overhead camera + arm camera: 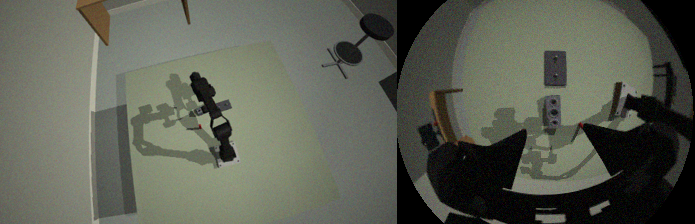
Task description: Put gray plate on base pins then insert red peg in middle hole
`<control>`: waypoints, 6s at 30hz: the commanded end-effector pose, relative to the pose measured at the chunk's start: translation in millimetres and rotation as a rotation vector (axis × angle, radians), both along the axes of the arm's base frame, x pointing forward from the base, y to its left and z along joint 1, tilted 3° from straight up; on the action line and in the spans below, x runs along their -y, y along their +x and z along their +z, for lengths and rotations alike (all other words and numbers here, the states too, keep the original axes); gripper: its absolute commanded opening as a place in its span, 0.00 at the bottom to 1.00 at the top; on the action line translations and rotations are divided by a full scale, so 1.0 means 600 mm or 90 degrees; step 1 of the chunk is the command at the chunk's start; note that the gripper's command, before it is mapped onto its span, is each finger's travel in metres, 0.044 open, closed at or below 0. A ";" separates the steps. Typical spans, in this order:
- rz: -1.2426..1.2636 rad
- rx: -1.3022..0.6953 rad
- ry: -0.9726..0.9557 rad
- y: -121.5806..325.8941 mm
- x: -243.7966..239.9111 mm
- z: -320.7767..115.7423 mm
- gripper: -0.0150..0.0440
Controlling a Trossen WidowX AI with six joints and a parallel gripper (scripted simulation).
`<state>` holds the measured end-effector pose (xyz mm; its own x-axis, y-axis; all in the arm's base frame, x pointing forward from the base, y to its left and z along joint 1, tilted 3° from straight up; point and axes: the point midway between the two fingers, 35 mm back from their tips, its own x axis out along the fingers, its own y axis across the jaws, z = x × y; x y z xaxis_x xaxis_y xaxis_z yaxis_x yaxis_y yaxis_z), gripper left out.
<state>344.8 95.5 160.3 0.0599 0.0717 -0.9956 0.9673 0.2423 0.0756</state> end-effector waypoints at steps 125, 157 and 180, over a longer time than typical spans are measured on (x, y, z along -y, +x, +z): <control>0.003 -0.018 -0.008 -0.007 -0.004 -0.006 0.25; -0.035 -0.020 -0.011 0.026 0.144 -0.097 0.25; -0.055 -0.021 -0.012 0.021 0.228 -0.145 0.25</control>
<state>358.5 -39.3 76.1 0.0376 0.0489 -0.9981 0.9869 0.1553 0.0448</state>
